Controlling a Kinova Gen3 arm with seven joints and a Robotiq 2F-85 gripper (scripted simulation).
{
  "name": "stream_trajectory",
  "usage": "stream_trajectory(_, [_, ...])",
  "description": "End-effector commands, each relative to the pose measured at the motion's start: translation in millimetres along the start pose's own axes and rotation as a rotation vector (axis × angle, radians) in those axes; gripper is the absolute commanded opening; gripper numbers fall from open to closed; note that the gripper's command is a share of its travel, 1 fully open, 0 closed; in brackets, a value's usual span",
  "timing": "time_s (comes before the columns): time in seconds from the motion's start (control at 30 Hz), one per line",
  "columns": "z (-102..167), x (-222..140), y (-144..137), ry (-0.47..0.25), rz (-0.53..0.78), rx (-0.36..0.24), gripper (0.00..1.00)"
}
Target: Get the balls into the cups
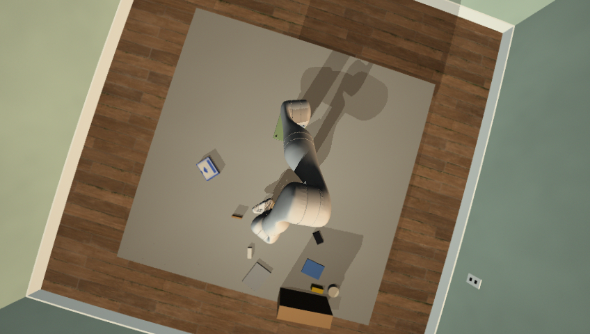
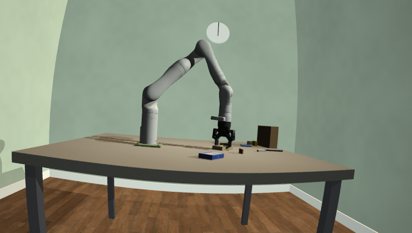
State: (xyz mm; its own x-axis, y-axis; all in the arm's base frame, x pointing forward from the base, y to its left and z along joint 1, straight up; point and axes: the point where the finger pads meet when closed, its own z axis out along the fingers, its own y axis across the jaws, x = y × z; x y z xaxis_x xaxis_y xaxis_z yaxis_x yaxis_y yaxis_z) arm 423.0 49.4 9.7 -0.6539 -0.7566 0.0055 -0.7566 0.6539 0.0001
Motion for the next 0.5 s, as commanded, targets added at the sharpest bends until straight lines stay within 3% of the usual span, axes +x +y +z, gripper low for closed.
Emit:
stream_trajectory(0.0, [-0.6,-0.4,-0.3,-0.001,0.000,0.001,0.95])
stream_trajectory(0.4, [-0.6,-0.4,-0.3,-0.001,0.000,0.001,0.95])
stream_trajectory(0.43, [-0.6,-0.4,-0.3,-0.001,0.000,0.001,0.74])
stream_trajectory(0.47, [-0.6,-0.4,-0.3,-0.001,0.000,0.001,0.74])
